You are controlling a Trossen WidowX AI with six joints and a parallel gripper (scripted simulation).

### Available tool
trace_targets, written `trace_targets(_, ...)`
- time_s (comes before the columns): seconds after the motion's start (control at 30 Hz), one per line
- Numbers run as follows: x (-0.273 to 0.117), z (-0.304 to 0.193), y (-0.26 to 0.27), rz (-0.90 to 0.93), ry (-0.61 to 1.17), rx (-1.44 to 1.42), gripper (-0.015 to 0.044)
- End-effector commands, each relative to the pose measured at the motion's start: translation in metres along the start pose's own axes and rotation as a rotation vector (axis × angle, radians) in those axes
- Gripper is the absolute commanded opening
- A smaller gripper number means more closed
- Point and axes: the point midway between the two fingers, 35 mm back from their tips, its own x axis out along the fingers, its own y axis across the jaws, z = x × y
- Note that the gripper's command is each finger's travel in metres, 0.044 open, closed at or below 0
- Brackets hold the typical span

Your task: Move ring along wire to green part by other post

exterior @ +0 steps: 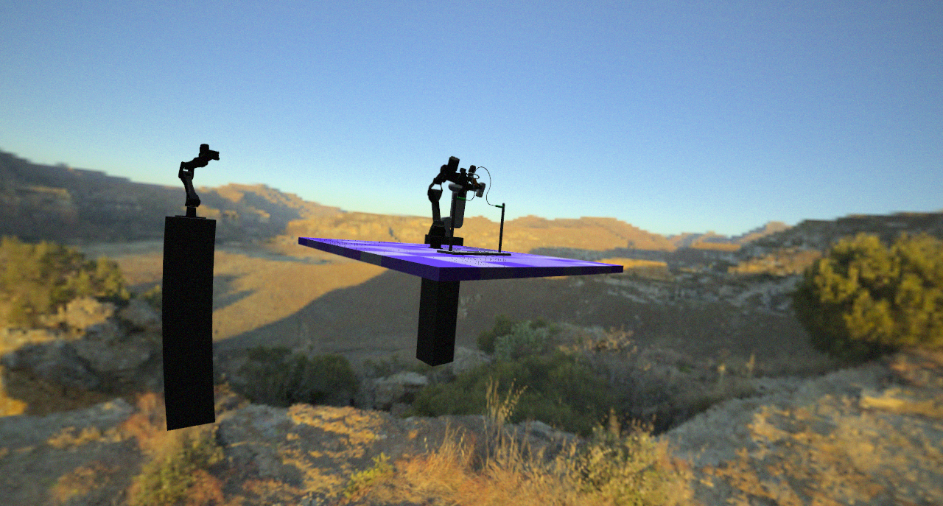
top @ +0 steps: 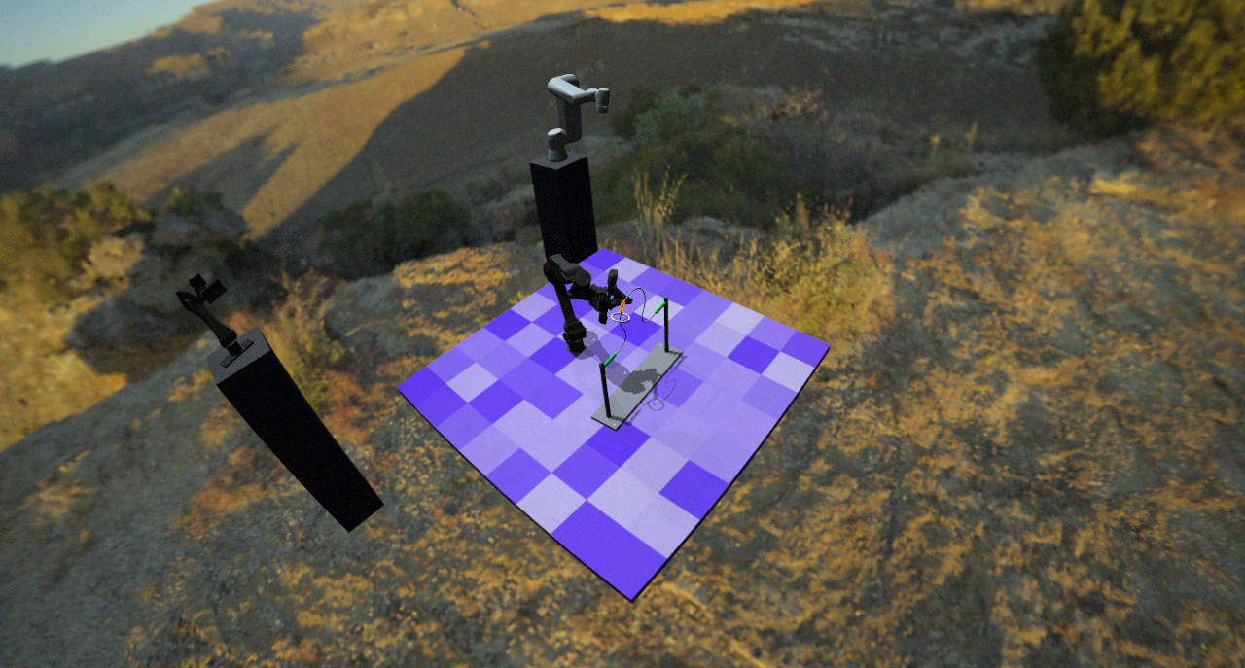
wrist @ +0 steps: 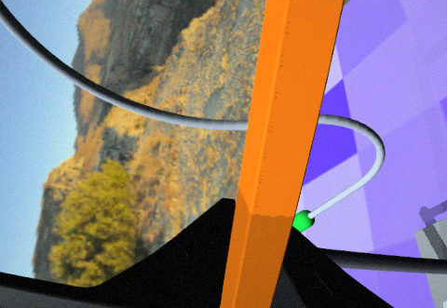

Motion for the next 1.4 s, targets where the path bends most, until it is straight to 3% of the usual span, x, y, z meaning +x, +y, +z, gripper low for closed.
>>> trace_targets(0.0,-0.001,0.001,0.002,-0.018,-0.010,-0.042,-0.0150)
trace_targets(1.37,-0.001,0.003,-0.012,-0.218,-0.053,-0.322,-0.0150)
